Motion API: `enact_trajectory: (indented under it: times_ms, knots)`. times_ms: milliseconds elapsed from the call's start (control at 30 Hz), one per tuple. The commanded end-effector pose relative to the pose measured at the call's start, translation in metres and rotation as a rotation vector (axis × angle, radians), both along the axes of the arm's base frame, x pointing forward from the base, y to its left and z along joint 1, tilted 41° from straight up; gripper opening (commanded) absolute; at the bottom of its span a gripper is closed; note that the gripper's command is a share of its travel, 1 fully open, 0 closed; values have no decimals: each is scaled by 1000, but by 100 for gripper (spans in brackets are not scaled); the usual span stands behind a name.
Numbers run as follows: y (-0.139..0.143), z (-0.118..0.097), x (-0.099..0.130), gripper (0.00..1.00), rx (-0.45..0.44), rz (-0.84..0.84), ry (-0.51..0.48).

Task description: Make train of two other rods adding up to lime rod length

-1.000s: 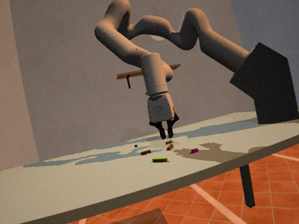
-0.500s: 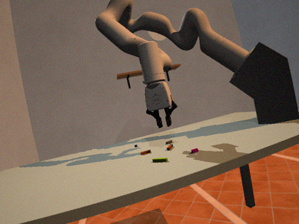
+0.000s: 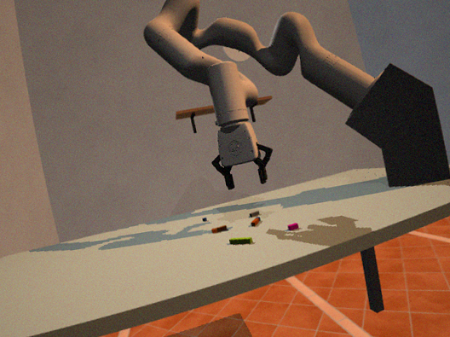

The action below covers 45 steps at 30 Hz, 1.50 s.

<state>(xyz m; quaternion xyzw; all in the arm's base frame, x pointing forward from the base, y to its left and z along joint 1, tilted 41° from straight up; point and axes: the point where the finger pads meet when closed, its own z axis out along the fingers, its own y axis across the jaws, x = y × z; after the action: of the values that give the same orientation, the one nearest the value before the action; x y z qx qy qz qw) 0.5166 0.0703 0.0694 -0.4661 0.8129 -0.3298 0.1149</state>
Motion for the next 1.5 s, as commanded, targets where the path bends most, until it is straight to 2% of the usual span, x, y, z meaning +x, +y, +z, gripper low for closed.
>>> enact_trajectory:
  times_ms: [0,433,933,1467]
  knots:
    - [0,0,0,100,0,0,-1]
    - [6,9,-6,100,0,0,-1]
    - [35,61,-39,100,0,0,-1]
    - [38,66,-43,100,0,0,-1]
